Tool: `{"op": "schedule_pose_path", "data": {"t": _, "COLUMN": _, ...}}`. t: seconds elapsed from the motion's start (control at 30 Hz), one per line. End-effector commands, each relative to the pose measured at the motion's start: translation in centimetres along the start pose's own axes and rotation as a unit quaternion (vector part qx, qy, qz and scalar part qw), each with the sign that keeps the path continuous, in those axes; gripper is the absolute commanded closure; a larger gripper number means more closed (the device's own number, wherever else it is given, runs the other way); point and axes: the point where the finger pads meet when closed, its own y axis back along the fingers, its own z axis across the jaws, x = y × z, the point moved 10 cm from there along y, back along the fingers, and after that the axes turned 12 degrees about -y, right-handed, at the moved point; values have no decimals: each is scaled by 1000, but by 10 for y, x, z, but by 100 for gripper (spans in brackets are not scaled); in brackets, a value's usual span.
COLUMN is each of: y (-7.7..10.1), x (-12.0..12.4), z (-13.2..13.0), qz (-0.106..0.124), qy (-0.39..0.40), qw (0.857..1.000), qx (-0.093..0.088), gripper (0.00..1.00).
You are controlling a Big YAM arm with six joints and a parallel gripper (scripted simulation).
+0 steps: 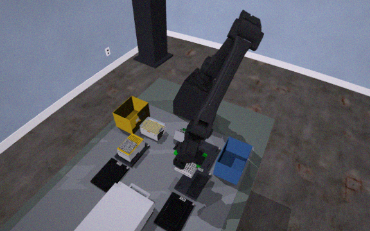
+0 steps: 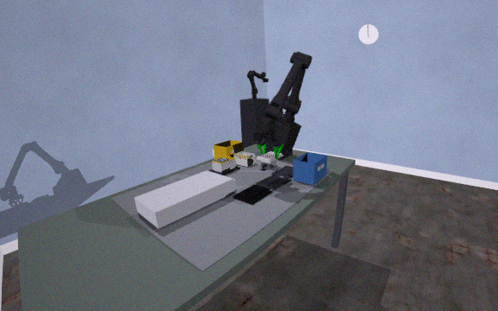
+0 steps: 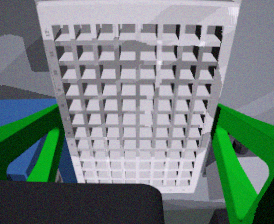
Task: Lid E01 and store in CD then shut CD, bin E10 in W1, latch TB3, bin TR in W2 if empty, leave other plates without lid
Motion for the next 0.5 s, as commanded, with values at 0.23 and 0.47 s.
{"op": "schedule_pose_path", "data": {"t": 0.23, "y": 18, "x": -4, "z": -24, "qz": -23, "qy": 11, "qw": 1000, "qx": -13, "gripper": 100}}
{"op": "schedule_pose_path", "data": {"t": 0.47, "y": 19, "x": -4, "z": -36, "qz": -25, "qy": 11, "qw": 1000, "qx": -13, "gripper": 100}}
